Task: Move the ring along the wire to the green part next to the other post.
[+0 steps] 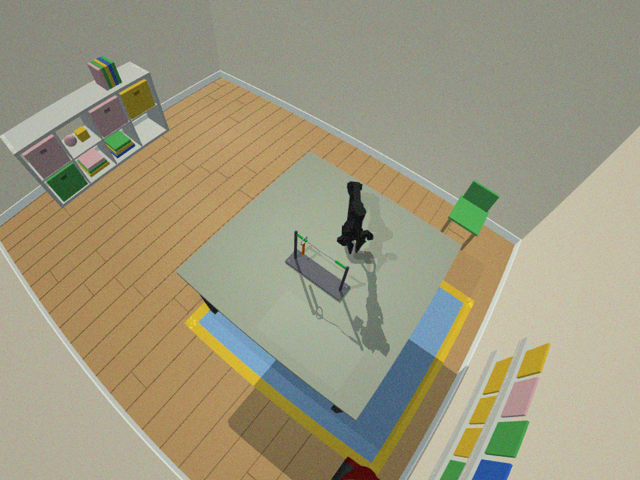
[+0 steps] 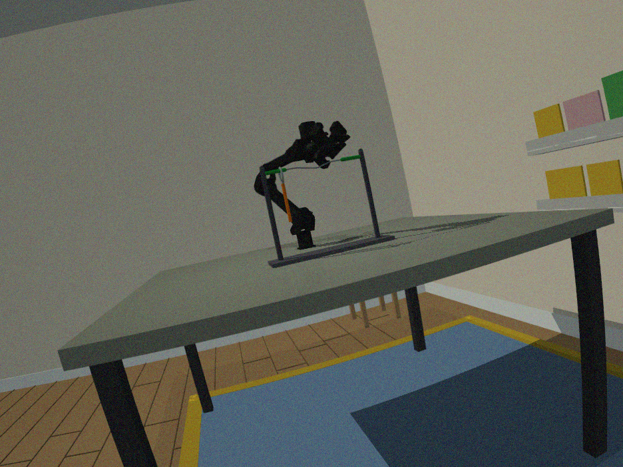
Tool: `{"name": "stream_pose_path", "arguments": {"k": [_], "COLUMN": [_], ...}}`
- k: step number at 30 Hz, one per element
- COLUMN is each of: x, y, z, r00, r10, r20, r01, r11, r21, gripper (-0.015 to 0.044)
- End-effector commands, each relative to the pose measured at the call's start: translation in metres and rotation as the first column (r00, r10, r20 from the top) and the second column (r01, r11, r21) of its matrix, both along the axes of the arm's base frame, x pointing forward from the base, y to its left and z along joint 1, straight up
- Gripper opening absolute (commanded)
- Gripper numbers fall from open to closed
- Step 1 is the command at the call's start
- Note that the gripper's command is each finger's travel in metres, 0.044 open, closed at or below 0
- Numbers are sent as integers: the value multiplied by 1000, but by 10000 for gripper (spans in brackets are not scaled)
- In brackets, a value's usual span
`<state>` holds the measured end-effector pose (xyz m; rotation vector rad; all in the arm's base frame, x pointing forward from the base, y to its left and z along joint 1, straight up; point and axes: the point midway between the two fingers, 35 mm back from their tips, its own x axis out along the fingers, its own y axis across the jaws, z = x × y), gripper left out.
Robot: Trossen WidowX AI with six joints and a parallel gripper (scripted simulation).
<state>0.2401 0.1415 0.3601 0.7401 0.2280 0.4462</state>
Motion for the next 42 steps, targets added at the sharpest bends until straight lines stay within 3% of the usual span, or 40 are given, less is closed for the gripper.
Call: {"name": "stream_pose_path", "arguments": {"k": [1, 7, 23, 42], "x": [14, 28, 65, 35], "y": [-7, 2, -90, -199], "z": [-22, -55, -125, -200], "r00": [1000, 997, 995, 973], "r10": [-12, 15, -99, -216], "r20": [4, -74, -4, 79], "r01": [13, -23, 92, 224], "r11": [997, 993, 938, 814], "r21": [-80, -119, -334, -535], "gripper": [160, 160, 160, 160]}}
